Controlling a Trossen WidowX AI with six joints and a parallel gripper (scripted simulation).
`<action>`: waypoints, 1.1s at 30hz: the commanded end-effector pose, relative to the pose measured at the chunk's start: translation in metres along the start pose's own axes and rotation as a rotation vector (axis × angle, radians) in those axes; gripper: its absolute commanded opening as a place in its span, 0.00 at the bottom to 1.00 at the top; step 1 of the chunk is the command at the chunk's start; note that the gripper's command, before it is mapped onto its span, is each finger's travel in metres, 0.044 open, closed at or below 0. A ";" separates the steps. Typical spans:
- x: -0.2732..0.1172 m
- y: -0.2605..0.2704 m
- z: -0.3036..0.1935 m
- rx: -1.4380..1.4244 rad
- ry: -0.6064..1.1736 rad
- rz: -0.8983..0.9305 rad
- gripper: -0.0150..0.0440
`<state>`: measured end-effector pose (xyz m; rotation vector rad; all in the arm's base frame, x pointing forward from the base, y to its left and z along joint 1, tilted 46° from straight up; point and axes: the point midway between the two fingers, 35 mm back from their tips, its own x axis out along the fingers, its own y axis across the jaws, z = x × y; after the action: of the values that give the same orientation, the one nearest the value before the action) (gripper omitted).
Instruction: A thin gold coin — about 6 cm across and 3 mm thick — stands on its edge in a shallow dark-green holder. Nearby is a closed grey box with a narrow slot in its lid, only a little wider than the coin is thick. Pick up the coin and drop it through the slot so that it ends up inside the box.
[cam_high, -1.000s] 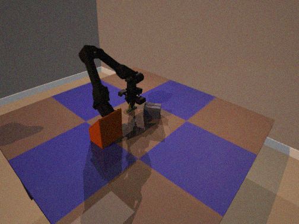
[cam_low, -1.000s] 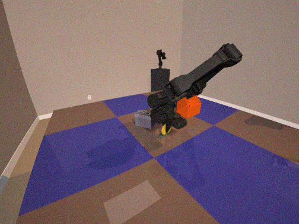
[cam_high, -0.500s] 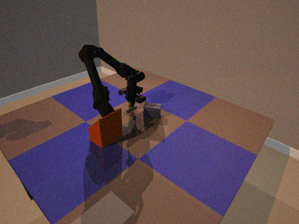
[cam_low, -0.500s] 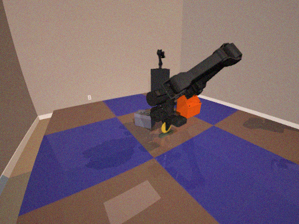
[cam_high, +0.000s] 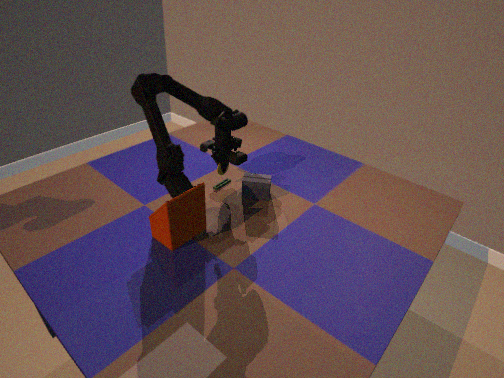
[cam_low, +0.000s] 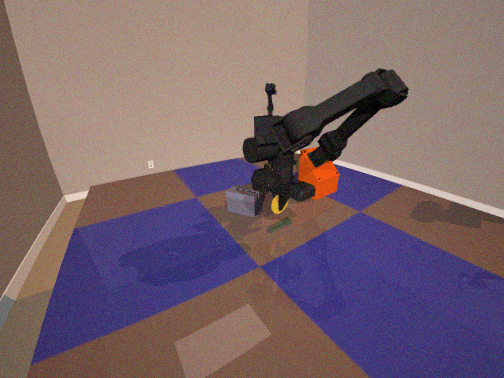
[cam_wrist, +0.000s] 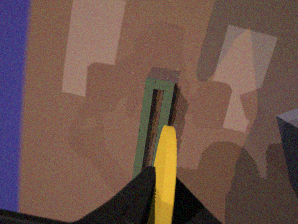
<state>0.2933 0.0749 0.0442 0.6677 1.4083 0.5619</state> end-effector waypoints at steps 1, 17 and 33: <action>-0.012 0.001 0.001 -0.010 -0.005 -0.002 0.25; -0.049 0.003 -0.003 -0.011 -0.007 0.005 0.25; -0.050 0.004 -0.004 0.488 -0.005 0.007 0.25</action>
<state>0.2856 0.0424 0.0806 0.9631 1.5197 0.3045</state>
